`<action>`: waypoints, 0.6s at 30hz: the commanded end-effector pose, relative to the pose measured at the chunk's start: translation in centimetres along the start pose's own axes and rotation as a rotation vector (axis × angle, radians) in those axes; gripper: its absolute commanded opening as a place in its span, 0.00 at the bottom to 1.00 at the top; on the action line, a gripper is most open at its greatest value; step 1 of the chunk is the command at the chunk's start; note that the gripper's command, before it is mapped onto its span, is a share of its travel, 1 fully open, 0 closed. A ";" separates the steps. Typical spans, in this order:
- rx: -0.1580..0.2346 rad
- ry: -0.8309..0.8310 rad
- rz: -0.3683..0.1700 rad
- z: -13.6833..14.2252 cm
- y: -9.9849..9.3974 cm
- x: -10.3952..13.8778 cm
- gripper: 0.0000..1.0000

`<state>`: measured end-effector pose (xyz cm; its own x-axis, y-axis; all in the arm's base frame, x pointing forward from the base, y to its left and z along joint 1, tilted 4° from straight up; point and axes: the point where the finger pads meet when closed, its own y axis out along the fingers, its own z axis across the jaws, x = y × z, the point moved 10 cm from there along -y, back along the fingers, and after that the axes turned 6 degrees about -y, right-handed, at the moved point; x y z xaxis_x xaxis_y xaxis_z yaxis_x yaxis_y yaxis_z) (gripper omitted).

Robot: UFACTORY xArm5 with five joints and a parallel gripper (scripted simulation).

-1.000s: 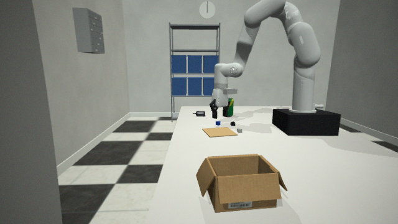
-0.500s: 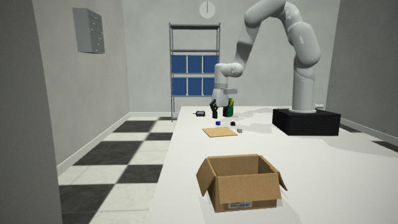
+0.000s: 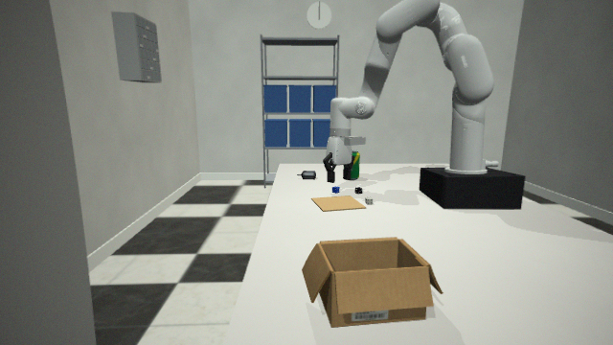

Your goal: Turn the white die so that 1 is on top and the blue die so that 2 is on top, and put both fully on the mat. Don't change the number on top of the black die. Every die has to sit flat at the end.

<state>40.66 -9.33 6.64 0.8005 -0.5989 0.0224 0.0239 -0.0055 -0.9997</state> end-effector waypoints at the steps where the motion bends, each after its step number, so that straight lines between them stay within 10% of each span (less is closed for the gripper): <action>1: 0.001 0.000 -0.003 0.0 -0.1 0.1 1.00; 18: 0.005 0.000 -0.001 4.5 0.3 -4.3 1.00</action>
<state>40.16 -5.95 6.35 0.8013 -0.5979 0.0201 0.0226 -0.0034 -0.9997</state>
